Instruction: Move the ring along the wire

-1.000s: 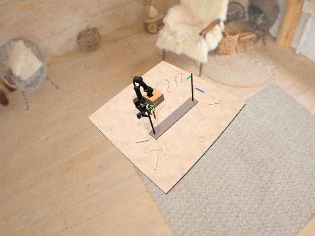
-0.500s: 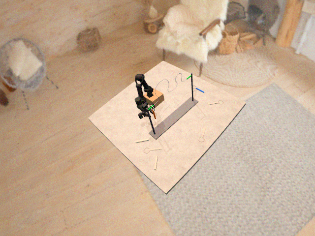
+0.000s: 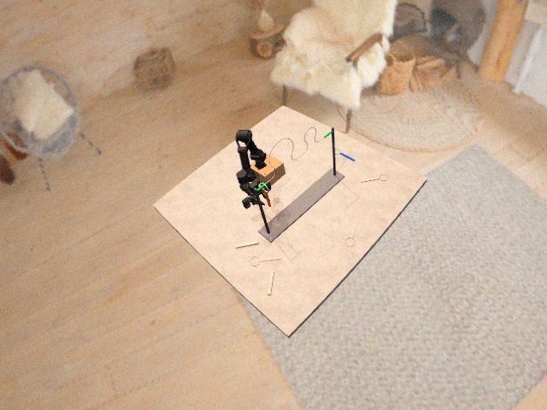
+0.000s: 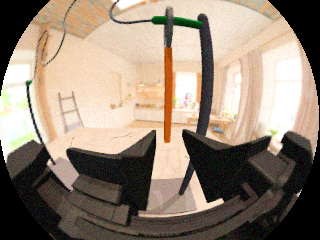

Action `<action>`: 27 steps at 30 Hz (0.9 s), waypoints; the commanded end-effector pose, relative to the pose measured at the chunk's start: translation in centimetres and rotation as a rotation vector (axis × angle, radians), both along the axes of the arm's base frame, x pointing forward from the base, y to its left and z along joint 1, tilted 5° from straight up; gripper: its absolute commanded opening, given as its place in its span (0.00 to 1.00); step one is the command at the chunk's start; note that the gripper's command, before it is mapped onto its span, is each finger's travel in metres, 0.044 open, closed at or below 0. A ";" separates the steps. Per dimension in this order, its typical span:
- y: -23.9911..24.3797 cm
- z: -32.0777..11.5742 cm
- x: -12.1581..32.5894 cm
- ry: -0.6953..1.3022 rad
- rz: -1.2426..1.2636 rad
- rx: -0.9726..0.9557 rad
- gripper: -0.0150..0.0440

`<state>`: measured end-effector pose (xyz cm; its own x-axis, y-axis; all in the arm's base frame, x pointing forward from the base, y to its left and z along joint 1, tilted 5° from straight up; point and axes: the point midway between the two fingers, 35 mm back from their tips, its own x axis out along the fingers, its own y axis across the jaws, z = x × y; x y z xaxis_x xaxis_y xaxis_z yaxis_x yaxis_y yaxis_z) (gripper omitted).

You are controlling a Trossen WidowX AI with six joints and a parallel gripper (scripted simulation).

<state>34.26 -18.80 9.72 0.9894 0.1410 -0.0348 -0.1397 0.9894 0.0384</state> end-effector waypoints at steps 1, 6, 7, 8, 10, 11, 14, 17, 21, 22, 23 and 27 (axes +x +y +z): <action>0.0 -0.2 0.8 0.004 -0.004 0.009 0.53; 0.1 -0.2 1.6 0.003 -0.004 0.009 0.53; 0.1 -0.2 1.7 0.003 -0.004 0.009 0.53; 0.2 -0.2 1.9 0.003 -0.004 0.009 0.53; 0.2 -0.2 2.2 0.002 -0.004 0.009 0.53; 0.3 -0.2 2.4 0.002 -0.004 0.009 0.53; 0.4 -0.2 2.9 0.002 -0.004 0.010 0.53; 0.5 -0.2 3.3 0.001 -0.004 0.010 0.53; 0.6 -0.2 4.0 0.000 -0.004 0.010 0.53; 0.7 -0.2 4.1 0.000 -0.004 0.010 0.53; 0.7 -0.2 4.3 0.000 -0.004 0.010 0.53; 0.8 -0.2 4.7 -0.001 -0.004 0.010 0.53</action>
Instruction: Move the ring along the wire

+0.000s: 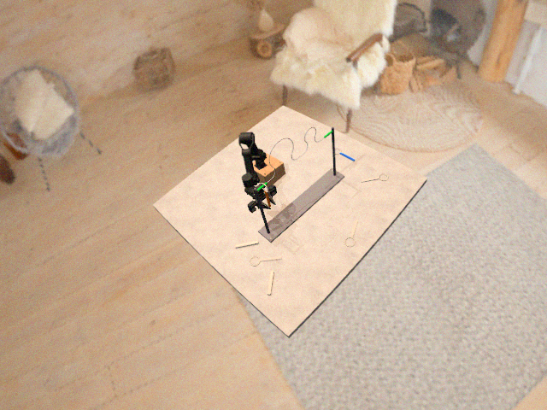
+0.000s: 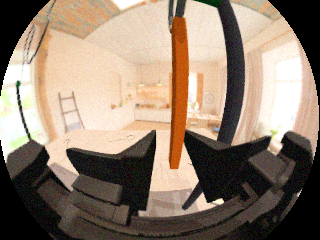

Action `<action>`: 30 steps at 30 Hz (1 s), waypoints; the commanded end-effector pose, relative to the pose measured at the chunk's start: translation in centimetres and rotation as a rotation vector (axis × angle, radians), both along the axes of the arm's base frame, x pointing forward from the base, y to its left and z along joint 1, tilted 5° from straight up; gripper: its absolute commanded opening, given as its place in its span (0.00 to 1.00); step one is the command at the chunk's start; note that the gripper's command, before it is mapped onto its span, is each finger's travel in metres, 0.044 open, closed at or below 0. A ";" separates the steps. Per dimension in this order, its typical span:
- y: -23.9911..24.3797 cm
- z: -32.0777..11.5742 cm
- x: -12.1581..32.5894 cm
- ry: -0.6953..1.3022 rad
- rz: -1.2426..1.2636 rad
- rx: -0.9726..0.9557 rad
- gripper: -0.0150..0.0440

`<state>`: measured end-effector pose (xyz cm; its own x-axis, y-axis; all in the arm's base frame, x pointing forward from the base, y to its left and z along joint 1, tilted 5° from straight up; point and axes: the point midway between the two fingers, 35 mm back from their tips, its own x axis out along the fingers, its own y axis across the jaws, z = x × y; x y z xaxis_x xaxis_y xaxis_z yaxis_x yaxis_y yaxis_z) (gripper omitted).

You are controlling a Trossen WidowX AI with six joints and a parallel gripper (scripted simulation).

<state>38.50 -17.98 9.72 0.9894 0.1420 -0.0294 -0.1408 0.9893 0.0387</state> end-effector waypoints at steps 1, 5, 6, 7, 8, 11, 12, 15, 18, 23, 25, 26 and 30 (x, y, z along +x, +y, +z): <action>0.0 -0.2 0.5 0.004 -0.005 0.009 0.53; 0.0 -0.2 0.5 0.004 -0.005 0.009 0.53; 0.0 -0.2 0.5 0.004 -0.005 0.009 0.53; 0.0 -0.2 0.5 0.004 -0.005 0.009 0.53; 0.0 -0.2 0.5 0.004 -0.005 0.009 0.53; 0.0 -0.2 0.5 0.004 -0.005 0.009 0.53; 0.0 -0.2 0.5 0.004 -0.005 0.009 0.53; 0.0 -0.2 0.5 0.004 -0.005 0.009 0.53; 0.0 -0.2 0.5 0.004 -0.005 0.009 0.53; 0.1 -0.1 0.4 0.001 0.000 0.001 0.48; 0.1 -0.1 0.4 0.001 0.000 0.001 0.39; 0.1 -0.1 0.4 0.001 0.000 0.001 0.35; 0.1 -0.1 0.4 0.001 0.000 0.001 0.17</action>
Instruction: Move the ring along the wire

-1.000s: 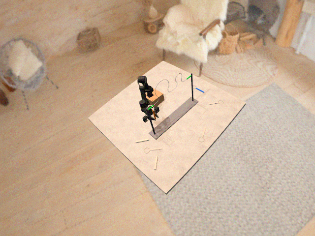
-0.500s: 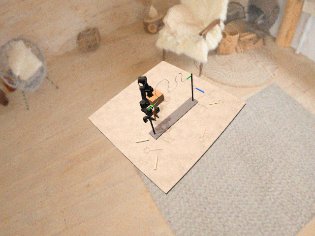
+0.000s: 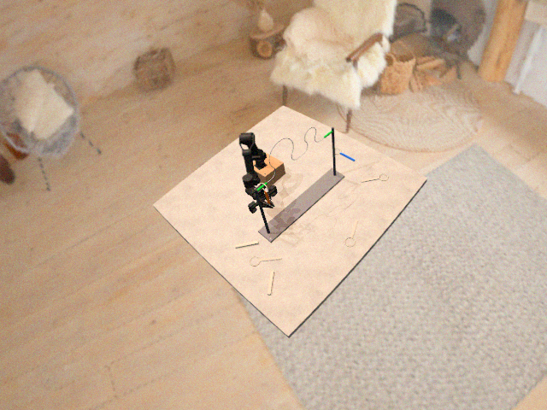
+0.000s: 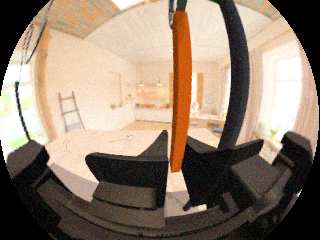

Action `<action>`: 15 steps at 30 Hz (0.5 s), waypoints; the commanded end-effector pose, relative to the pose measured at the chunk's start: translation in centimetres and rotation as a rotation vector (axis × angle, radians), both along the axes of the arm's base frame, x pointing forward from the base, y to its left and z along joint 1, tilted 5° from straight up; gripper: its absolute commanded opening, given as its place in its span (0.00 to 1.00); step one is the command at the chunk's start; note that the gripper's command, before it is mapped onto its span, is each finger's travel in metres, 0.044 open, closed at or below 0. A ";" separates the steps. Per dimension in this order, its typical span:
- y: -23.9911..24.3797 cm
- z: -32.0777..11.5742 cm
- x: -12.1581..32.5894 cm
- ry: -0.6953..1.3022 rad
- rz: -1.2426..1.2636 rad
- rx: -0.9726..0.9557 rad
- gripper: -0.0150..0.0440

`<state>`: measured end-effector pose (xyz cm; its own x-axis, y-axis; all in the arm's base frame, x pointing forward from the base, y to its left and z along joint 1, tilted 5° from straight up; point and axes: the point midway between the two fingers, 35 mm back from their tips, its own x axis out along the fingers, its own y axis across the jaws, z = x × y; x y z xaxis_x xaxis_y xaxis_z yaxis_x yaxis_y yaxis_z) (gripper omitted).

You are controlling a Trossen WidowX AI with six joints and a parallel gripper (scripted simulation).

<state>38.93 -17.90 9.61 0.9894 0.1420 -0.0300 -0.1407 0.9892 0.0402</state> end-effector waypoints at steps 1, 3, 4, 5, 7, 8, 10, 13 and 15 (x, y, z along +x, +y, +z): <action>0.0 0.0 0.0 0.000 0.000 0.000 0.12; 0.0 0.0 0.0 0.000 0.000 0.000 0.04; 0.0 0.0 0.0 0.000 0.000 0.000 0.00; 0.0 0.0 0.0 0.000 0.000 0.000 0.00; 0.0 0.0 0.0 0.000 0.000 0.000 0.00; 0.0 0.0 0.0 0.000 0.000 0.000 0.00; 0.0 0.0 0.0 0.000 0.000 0.000 0.00; 0.0 0.2 0.0 0.000 -0.001 0.001 0.00; 0.0 0.6 0.0 0.000 -0.002 0.002 0.00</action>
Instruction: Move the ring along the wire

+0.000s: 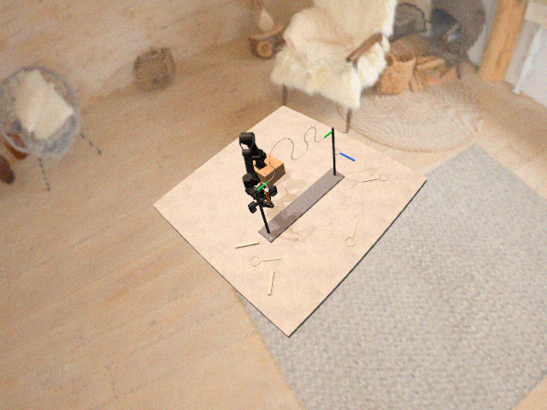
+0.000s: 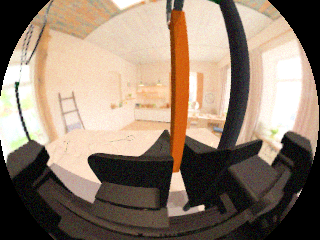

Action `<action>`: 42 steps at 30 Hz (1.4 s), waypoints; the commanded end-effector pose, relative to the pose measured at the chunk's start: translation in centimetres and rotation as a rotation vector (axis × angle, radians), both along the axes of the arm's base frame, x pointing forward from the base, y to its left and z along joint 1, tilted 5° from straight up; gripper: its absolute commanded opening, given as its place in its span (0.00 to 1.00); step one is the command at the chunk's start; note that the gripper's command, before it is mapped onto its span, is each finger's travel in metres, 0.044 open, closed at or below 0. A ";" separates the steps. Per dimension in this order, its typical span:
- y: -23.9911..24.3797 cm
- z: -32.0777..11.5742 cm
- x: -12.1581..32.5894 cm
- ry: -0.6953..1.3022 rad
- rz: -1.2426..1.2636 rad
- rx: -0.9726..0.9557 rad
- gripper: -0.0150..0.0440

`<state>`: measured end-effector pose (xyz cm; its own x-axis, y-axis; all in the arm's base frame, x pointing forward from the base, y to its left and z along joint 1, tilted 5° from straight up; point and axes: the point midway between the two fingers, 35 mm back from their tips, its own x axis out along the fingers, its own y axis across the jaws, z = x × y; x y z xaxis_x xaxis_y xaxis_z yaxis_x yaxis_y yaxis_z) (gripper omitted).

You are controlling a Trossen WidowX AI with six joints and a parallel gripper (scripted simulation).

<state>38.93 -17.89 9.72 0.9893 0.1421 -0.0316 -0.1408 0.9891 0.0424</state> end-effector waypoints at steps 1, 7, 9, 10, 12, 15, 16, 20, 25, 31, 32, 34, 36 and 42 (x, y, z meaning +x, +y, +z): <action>0.0 0.7 0.0 -0.002 -0.003 0.001 0.00; 0.0 1.8 0.1 -0.001 -0.007 0.006 0.00; 0.0 1.8 0.1 -0.001 -0.007 0.006 0.00; 0.0 1.8 0.1 -0.001 -0.007 0.006 0.00; 0.0 1.8 0.1 -0.001 -0.007 0.006 0.00; 0.0 1.8 0.1 -0.001 -0.007 0.006 0.00; 0.0 1.8 0.1 -0.001 -0.007 0.006 0.00; 0.0 1.8 0.1 -0.001 -0.007 0.006 0.00; 0.0 1.8 0.1 -0.001 -0.007 0.006 0.00; 0.0 1.8 0.1 -0.001 -0.007 0.006 0.00; 0.1 1.8 0.1 -0.001 -0.007 0.006 0.00; 0.3 1.8 0.0 -0.001 -0.007 0.006 0.00; 0.5 1.8 0.0 -0.001 -0.007 0.006 0.00; 1.1 1.9 -0.1 -0.001 -0.007 0.007 0.00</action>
